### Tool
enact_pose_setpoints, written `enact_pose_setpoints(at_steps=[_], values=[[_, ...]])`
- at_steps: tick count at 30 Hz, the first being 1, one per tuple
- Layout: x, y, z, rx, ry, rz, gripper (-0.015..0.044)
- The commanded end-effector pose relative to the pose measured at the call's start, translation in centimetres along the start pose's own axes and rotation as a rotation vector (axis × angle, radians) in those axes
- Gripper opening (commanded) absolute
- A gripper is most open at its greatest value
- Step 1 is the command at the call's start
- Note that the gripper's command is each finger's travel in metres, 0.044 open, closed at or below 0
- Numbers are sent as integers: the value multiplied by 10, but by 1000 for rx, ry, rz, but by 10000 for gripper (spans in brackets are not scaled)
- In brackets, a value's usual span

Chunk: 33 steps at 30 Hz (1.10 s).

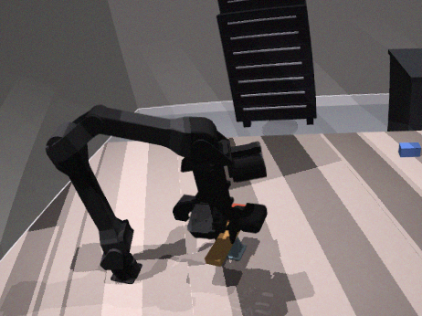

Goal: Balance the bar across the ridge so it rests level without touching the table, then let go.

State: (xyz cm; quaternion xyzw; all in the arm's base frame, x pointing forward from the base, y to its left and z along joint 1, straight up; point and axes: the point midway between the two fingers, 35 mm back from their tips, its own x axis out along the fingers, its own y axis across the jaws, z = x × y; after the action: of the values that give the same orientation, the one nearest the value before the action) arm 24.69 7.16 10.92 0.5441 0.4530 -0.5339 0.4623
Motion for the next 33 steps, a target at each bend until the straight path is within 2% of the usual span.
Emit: enact_pose_setpoints(at_steps=[1, 33], values=[[1, 0, -1, 4, 6, -1, 0], [3, 0, -1, 4, 6, -1, 0]])
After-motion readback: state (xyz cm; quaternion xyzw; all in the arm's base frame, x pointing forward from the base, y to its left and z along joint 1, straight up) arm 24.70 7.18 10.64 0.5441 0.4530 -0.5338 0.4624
